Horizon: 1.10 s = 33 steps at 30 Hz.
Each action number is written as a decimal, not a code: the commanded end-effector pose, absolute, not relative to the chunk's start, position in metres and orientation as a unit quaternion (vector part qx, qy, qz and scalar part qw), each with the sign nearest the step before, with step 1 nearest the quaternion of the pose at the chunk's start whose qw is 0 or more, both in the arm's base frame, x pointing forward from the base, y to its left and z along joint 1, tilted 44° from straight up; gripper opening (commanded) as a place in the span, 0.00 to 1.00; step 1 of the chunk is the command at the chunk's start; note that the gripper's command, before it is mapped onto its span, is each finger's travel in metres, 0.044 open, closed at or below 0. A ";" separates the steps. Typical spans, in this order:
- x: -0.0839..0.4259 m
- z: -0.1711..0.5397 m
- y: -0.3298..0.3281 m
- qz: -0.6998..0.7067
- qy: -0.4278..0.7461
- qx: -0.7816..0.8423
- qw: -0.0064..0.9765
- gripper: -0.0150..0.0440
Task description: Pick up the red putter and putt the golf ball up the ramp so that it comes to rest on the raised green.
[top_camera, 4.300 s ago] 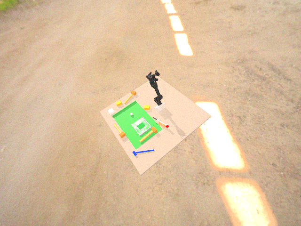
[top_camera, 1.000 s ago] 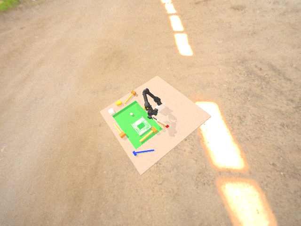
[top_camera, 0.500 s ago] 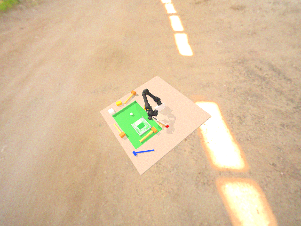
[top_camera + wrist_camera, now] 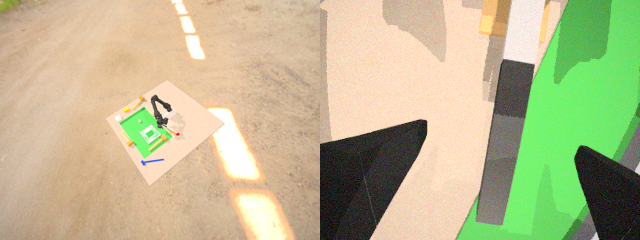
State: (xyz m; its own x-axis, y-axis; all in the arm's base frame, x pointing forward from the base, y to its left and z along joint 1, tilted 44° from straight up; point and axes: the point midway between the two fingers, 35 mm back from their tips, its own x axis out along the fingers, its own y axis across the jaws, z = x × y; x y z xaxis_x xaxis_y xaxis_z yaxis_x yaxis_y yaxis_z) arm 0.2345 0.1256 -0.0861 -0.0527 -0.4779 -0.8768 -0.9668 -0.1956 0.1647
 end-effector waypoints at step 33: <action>0.235 -0.096 0.115 0.446 0.573 -0.631 0.273 0.25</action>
